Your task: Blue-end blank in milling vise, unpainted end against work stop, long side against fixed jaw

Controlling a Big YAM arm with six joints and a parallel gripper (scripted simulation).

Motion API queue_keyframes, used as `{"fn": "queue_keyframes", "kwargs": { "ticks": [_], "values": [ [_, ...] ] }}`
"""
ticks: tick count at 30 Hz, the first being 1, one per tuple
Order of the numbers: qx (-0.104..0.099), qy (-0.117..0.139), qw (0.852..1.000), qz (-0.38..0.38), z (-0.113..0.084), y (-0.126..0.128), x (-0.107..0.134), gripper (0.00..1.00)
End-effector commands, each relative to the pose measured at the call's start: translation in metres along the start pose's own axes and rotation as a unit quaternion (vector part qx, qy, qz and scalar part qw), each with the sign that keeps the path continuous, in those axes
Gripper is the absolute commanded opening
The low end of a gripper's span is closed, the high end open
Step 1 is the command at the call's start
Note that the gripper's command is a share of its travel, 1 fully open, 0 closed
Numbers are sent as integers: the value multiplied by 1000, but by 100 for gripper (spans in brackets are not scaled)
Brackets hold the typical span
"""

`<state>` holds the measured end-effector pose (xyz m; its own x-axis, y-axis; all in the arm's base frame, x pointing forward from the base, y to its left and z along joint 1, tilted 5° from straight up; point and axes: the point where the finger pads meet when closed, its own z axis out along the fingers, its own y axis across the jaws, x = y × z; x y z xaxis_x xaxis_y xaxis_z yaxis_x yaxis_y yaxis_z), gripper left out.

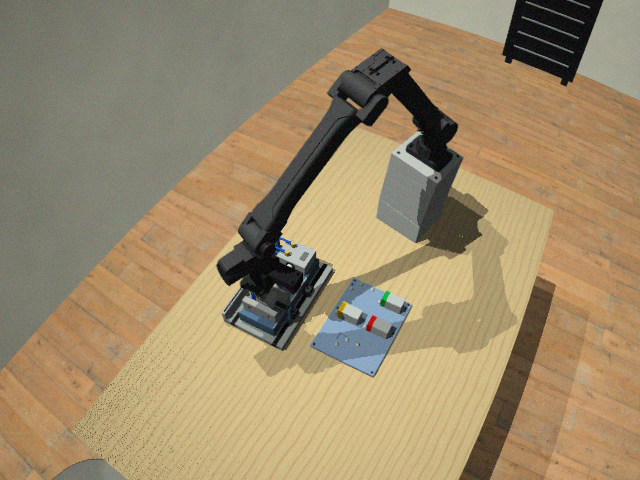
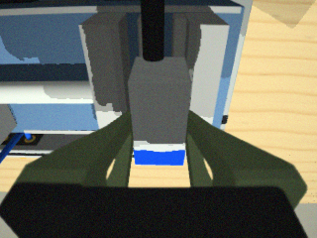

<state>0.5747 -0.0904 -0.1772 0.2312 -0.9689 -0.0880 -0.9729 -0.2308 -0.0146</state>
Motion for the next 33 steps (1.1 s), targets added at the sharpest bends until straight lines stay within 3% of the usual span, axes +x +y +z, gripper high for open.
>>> {"fn": "queue_keyframes", "kwargs": {
  "ticks": [1, 33],
  "values": [
    [24, 8, 1000, -3, -4, -27, 1, 0],
    [26, 9, 1000, -3, -13, -25, -2, 0]
  ]
}}
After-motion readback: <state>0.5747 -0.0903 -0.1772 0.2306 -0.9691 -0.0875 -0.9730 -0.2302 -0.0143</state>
